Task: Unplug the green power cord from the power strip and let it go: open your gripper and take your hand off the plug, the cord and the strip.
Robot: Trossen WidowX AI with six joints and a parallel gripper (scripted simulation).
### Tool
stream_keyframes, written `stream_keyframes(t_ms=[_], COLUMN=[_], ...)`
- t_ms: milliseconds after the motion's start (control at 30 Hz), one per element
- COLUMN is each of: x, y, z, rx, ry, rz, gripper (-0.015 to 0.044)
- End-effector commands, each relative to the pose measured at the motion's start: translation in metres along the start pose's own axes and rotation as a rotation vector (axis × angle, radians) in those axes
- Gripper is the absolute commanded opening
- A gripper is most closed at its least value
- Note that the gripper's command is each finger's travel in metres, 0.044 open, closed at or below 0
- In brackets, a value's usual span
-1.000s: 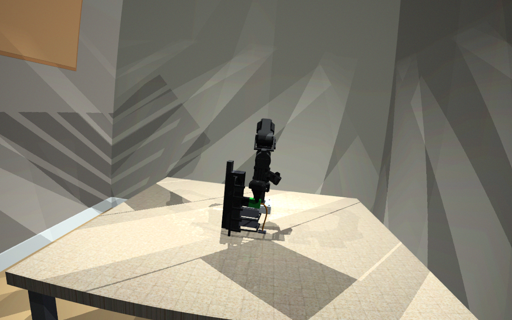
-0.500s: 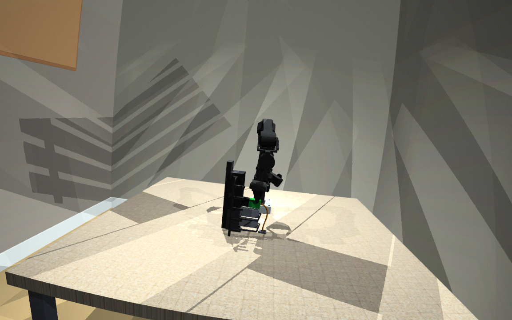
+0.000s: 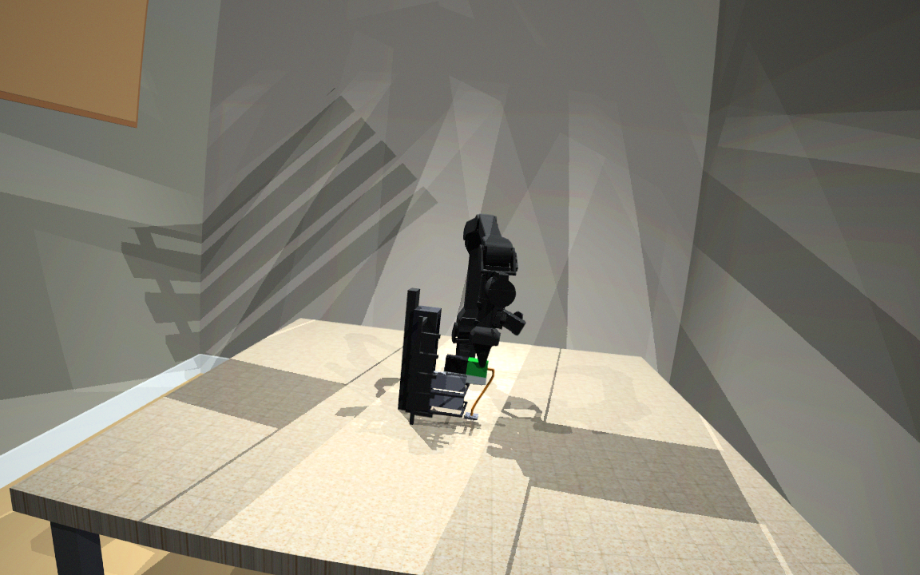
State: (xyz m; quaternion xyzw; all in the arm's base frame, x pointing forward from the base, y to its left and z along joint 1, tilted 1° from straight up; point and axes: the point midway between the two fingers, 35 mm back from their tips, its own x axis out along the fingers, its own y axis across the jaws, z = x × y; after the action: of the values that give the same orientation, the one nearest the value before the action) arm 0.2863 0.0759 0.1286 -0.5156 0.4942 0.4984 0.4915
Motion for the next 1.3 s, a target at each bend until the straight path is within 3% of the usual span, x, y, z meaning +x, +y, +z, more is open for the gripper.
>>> stream_keyframes(t_ms=[0, 400, 567, 1267], x=[0.0, -0.005, -0.013, -0.013], y=[-0.001, -0.002, -0.001, -0.001], z=[-0.008, 0.013, 0.052, 0.052], rx=[0.004, 0.004, 0.004, 0.004], ry=[-0.011, -0.013, -0.016, -0.016], rz=[-0.011, -0.011, -0.011, -0.011], gripper=[0.0131, 0.044, 0.044, 0.044])
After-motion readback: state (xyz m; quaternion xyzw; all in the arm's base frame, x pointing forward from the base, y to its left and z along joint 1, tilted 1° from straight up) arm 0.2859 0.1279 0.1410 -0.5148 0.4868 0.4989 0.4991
